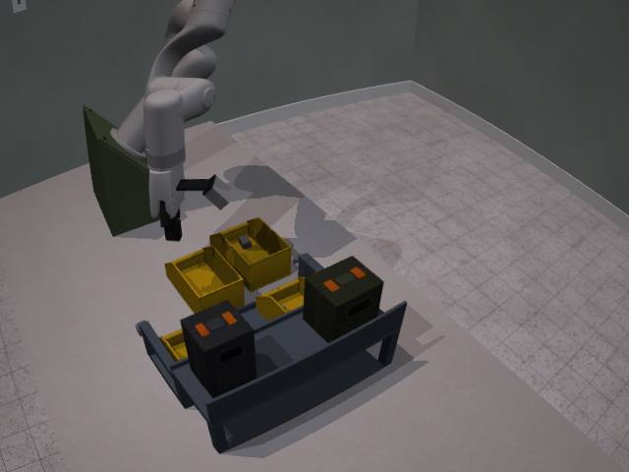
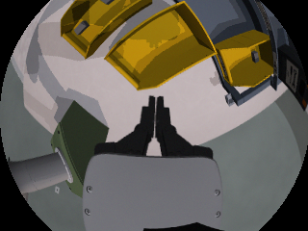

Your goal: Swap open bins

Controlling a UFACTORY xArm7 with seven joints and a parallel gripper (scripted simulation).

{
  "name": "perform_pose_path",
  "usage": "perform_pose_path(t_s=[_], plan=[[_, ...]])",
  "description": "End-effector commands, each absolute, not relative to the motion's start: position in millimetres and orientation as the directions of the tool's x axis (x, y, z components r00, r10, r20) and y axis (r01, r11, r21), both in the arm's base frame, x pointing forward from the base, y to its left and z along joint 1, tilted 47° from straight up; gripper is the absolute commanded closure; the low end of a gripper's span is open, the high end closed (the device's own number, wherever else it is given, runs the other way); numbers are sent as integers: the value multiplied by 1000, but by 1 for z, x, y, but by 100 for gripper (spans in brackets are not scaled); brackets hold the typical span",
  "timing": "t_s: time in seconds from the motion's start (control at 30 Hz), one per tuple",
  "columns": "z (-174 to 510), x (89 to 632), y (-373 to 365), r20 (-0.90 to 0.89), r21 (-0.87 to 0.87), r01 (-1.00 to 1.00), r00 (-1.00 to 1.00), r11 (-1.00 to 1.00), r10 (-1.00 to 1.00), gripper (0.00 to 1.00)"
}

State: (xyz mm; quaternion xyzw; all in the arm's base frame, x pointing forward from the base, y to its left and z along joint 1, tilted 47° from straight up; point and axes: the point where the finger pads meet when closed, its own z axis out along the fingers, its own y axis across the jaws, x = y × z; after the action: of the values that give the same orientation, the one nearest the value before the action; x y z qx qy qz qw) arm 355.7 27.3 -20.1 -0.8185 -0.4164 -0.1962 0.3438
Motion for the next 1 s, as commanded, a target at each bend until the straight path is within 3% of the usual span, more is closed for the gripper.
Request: perform_pose_path(t_s=[0.0, 0.07, 0.33, 0.37, 0.5, 0.97], plan=[[-14, 386, 11, 463, -556, 627, 779, -546, 423, 100], [-14, 386, 11, 463, -556, 627, 779, -546, 423, 100], [-11, 393, 8, 219, -691, 283, 959, -665, 181, 100], [-11, 393, 8, 188, -701, 244, 970, -670, 156, 74], [-11, 393, 8, 56, -728, 87, 996, -681, 67, 74], [-11, 393, 8, 51, -728, 82, 997, -681, 65, 74]])
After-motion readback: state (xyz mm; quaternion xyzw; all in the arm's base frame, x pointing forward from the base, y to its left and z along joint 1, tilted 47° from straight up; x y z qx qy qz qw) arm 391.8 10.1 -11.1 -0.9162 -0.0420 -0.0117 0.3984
